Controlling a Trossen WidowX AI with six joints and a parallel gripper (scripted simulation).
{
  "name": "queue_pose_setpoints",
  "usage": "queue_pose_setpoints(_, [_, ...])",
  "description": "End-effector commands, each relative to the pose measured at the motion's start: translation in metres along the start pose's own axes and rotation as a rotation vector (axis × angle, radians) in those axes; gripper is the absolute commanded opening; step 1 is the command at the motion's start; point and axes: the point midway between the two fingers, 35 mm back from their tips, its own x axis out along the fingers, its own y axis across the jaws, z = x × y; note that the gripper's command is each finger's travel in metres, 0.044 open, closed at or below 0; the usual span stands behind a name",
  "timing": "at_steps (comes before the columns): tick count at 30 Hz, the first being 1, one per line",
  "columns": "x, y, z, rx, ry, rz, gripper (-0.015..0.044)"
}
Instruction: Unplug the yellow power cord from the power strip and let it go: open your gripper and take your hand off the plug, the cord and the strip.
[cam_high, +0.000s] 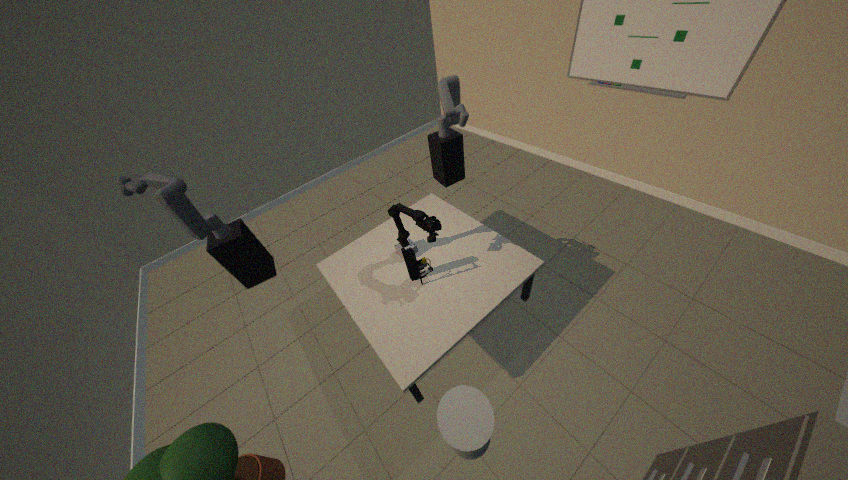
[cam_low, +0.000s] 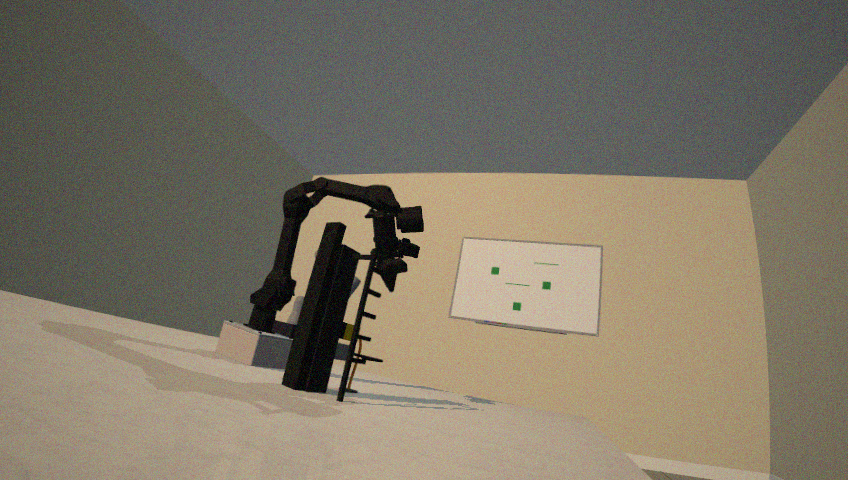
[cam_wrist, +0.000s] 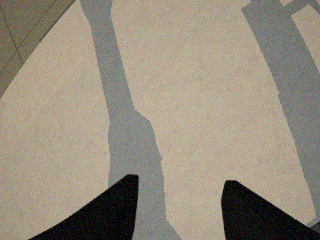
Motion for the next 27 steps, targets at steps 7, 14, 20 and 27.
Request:
queue_pose_setpoints(7, [0.030,-0.119,-0.067,-0.556,0.428,-0.267,0.0160])
queue_pose_setpoints(14, [0.031,-0.142,-0.087,-0.684,0.562,-0.274,0.0160])
queue_pose_setpoints(20, [0.031,-0.142,-0.087,-0.684,0.562,-0.274,0.0160])
queue_pose_setpoints(27, [0.030,-0.143,-0.088,-0.684,0.562,-0.274,0.0160])
